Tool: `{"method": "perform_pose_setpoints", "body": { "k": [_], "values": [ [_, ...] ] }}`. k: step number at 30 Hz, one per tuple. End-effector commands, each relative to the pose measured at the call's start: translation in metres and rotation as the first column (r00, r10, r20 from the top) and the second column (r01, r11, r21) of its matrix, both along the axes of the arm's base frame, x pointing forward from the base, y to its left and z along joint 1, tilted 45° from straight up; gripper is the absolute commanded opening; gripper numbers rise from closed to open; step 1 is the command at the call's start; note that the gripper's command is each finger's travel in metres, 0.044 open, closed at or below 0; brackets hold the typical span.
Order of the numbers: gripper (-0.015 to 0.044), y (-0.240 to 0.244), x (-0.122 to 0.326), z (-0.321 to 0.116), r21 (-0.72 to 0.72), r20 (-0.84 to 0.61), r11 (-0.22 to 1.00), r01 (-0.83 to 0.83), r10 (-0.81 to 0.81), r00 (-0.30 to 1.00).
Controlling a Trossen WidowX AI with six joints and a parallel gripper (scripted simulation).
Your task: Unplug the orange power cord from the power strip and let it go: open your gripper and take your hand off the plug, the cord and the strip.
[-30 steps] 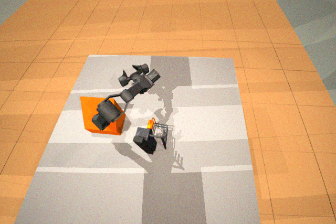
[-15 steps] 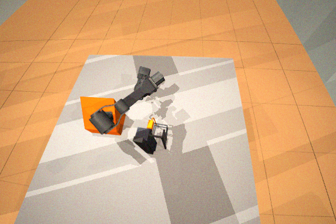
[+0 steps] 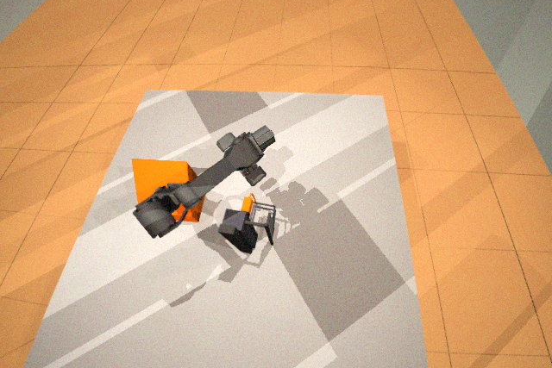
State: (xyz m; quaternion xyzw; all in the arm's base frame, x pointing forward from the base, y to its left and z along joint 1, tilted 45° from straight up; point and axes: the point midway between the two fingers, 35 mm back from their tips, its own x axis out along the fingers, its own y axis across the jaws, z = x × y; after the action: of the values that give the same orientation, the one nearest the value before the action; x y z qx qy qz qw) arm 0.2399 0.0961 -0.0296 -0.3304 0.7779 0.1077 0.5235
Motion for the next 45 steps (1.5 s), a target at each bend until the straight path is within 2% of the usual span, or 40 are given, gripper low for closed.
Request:
{"method": "perform_pose_setpoints", "body": {
  "k": [1, 3, 5, 18, 45],
  "values": [
    [0.016, -0.047, 0.029, 0.057, -0.122, -0.196, 0.85, -0.513, 0.486, 0.852],
    [0.016, -0.057, 0.034, 0.071, -0.132, -0.268, 0.781, -0.611, 0.565, 0.78],
    [0.016, -0.06, 0.036, 0.076, -0.133, -0.293, 0.756, -0.64, 0.587, 0.754],
    [0.016, -0.06, 0.035, 0.076, -0.133, -0.293, 0.756, -0.64, 0.587, 0.754],
    [0.016, -0.088, 0.029, 0.104, -0.134, -0.295, 0.756, -0.641, 0.586, 0.754]
  ]
}}
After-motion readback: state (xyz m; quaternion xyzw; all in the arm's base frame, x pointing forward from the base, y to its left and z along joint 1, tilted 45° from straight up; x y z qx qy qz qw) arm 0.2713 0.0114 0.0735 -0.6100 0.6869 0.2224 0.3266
